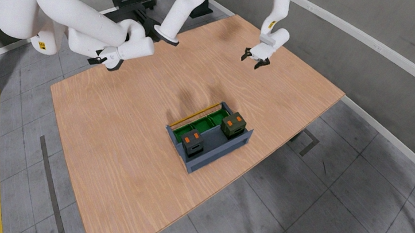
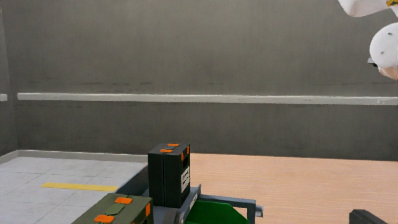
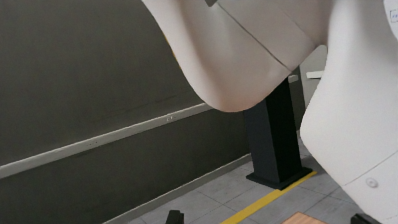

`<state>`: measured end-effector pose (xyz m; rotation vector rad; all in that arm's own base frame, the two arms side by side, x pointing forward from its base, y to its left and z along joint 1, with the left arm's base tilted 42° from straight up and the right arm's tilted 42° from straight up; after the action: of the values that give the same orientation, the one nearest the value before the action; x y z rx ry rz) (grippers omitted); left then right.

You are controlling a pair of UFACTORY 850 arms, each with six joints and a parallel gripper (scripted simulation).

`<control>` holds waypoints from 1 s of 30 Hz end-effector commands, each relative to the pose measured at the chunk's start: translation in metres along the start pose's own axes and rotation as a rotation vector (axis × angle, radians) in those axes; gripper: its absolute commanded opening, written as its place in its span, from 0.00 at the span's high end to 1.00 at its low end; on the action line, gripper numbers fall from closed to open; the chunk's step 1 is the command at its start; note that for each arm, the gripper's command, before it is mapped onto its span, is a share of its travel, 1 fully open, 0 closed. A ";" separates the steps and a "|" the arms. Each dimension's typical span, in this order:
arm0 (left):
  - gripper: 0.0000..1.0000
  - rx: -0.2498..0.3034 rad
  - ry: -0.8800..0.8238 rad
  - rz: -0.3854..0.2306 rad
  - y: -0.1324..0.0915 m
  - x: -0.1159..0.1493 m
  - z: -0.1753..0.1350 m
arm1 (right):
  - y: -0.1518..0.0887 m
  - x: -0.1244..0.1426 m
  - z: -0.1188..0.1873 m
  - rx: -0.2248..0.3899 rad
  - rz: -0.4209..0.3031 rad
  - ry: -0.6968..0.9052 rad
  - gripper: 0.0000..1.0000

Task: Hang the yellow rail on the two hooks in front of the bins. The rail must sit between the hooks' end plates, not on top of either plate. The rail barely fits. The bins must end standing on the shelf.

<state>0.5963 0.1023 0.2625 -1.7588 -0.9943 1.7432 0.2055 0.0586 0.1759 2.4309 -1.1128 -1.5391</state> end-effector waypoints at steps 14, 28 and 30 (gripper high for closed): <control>0.00 0.000 0.001 0.000 0.000 -0.001 0.000 | 0.000 0.000 0.000 0.000 -0.001 0.001 0.00; 0.00 0.000 0.001 0.000 0.000 -0.001 0.000 | 0.000 0.000 -0.002 0.015 -0.003 0.009 0.00; 0.00 0.000 0.001 0.000 0.000 -0.001 0.000 | 0.000 0.000 -0.004 0.025 -0.005 0.015 0.00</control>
<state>0.5963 0.1023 0.2625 -1.7588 -0.9943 1.7432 0.2067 0.0580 0.1766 2.4424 -1.1207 -1.5292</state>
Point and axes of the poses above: on each arm, the point where the finger pads meet when closed, its own y axis out along the fingers, its own z axis across the jaws, x = y × z, the point moved 4 cm from there along -y, back along the fingers, and after that the axes turned 6 degrees about -y, right-handed, at the moved point
